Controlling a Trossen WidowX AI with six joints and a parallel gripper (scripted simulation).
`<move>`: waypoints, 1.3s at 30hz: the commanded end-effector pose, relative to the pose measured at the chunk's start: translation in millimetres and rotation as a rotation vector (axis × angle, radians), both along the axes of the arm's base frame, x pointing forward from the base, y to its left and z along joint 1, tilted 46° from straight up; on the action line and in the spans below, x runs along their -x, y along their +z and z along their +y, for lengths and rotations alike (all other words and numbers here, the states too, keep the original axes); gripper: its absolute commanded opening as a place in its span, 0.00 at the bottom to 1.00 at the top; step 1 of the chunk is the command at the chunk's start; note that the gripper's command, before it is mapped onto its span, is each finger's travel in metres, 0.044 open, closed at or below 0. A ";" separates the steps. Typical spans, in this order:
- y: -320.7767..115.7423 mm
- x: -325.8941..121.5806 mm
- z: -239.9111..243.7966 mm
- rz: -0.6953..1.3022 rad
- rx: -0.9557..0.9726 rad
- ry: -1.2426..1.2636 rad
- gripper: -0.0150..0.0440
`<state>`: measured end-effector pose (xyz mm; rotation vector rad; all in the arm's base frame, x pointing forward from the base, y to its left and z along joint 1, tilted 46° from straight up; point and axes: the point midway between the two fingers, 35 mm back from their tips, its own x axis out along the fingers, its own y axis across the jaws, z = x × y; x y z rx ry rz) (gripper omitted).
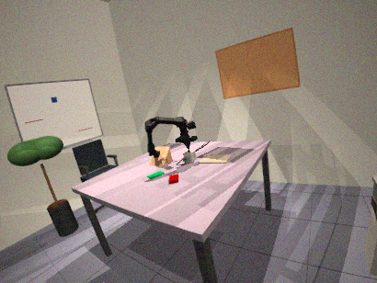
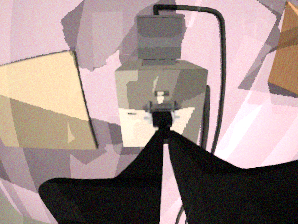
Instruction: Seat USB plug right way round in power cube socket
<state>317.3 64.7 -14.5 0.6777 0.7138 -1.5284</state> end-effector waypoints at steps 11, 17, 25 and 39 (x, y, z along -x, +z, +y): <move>-0.7 0.5 -3.1 0.003 0.008 0.001 0.25; -0.7 0.5 -3.1 0.003 0.008 0.001 0.25; -0.1 0.0 0.0 0.000 0.000 0.000 0.42; -0.1 0.0 0.0 0.000 0.000 0.000 0.42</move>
